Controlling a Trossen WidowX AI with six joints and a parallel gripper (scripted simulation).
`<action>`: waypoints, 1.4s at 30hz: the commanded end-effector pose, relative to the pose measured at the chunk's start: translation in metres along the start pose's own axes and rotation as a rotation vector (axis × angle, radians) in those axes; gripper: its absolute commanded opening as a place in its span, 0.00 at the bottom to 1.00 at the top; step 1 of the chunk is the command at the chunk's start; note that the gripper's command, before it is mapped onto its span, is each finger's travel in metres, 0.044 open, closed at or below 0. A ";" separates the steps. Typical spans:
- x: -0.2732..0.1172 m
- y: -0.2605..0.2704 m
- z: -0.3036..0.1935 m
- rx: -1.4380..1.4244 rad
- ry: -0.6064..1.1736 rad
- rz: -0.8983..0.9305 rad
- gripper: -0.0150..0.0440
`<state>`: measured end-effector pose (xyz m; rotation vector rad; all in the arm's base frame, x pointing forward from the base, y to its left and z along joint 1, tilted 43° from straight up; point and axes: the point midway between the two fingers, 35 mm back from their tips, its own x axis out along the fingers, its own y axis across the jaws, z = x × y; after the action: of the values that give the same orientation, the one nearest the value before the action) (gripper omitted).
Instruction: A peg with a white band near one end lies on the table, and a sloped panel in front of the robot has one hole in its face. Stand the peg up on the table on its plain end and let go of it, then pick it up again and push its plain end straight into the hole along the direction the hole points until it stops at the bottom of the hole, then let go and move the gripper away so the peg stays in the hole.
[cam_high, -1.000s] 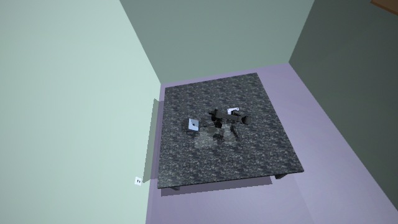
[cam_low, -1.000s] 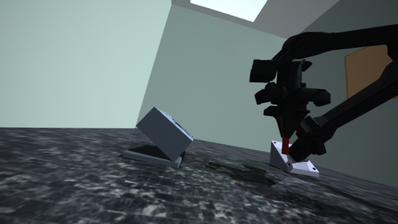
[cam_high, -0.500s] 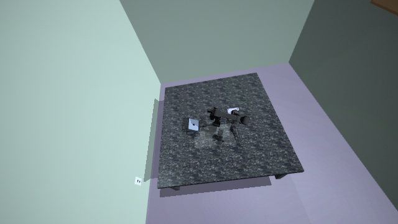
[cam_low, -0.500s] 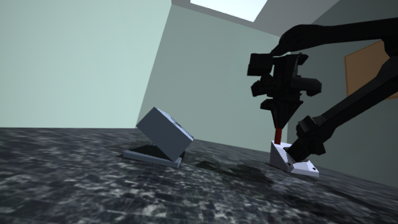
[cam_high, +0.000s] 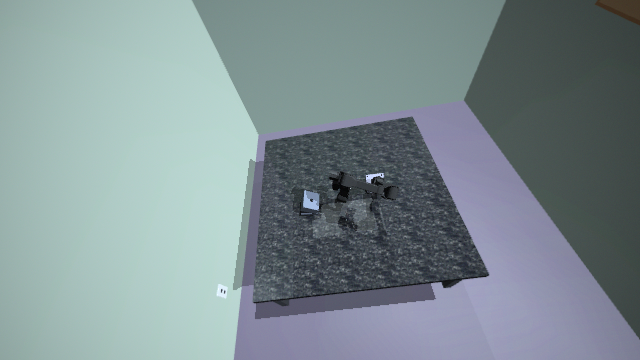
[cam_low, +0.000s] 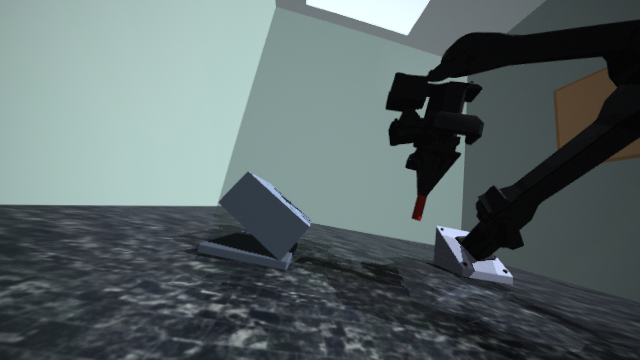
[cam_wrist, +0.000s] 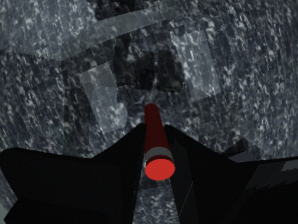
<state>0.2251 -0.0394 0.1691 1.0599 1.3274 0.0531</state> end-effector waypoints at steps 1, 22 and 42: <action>-0.002 0.003 0.013 0.020 -0.031 0.010 0.25; -0.012 0.017 0.068 0.100 -0.169 0.061 0.25; -0.026 0.033 0.119 0.170 -0.286 0.134 0.25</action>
<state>0.3205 -0.1006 0.1918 1.2305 1.0409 -0.1038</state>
